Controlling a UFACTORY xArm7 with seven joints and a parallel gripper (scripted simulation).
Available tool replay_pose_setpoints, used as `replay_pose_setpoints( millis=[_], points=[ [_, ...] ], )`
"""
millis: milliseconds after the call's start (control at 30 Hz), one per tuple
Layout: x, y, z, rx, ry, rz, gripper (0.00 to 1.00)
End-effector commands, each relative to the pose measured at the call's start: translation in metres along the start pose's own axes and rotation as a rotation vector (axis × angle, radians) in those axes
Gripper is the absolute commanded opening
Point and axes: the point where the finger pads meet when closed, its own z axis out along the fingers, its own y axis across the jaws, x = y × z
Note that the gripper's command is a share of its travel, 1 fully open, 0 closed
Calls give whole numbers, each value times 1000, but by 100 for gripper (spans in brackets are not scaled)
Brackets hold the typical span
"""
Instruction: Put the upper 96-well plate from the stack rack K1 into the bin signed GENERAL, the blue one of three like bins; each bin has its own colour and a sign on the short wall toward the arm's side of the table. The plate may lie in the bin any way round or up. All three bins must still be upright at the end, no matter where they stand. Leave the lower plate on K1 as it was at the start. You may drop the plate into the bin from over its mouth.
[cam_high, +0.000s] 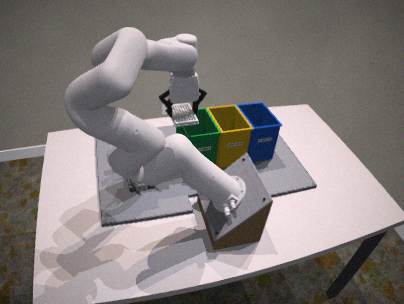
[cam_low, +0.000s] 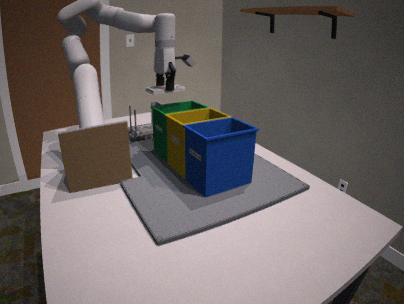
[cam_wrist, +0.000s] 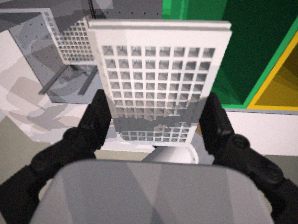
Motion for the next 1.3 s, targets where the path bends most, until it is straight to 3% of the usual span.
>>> replay_pose_setpoints(
  millis=[0, 1267],
  points=[
    [3, 17, -1, 0, 3, 0, 0],
    [12, 130, 3, -1, 3, 0, 0]
  ],
)
